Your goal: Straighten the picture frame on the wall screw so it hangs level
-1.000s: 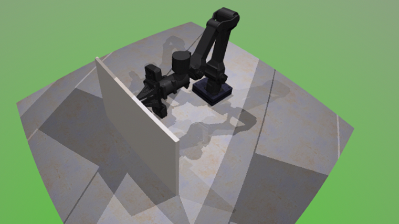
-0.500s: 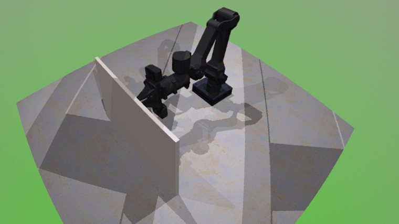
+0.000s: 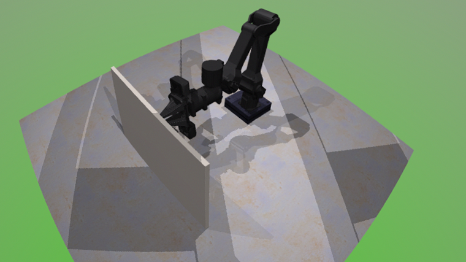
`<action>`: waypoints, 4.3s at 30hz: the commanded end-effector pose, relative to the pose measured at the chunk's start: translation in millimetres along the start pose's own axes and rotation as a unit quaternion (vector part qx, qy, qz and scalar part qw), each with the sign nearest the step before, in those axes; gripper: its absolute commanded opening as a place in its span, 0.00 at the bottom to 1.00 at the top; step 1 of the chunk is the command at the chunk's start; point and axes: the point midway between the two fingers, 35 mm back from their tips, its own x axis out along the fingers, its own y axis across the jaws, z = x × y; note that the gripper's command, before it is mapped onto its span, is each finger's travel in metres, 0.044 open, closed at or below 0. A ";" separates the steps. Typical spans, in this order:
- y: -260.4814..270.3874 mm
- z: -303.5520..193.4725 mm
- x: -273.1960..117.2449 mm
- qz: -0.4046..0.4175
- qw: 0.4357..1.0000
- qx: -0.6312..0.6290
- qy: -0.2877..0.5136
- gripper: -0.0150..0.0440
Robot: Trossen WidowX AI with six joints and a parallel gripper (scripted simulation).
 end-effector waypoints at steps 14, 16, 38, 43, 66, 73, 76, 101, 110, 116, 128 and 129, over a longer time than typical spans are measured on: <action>5.9 -4.9 0.8 0.009 1.000 0.002 0.002 0.25; 5.5 -5.0 0.9 0.009 1.000 0.002 0.002 0.25; -1.9 -5.0 1.2 0.009 1.000 0.002 0.002 0.25; -3.6 -5.0 1.2 0.009 1.000 0.002 0.002 0.25; -7.8 -4.9 1.2 0.003 1.000 -0.007 0.002 0.25; -8.4 -5.5 1.2 0.003 0.999 -0.036 0.002 0.25; -8.5 -5.5 1.2 0.003 0.999 -0.047 0.001 0.25; -8.9 -5.6 1.3 0.003 0.997 -0.079 0.001 0.57; -6.0 -7.2 -10.7 0.003 0.998 -0.070 0.001 0.69; -3.9 -9.0 -59.6 0.004 0.999 -0.032 0.001 0.69; -6.9 -6.1 -95.0 0.004 1.000 -0.006 0.000 0.69; -3.3 -6.4 -98.3 0.003 1.000 -0.006 0.000 0.69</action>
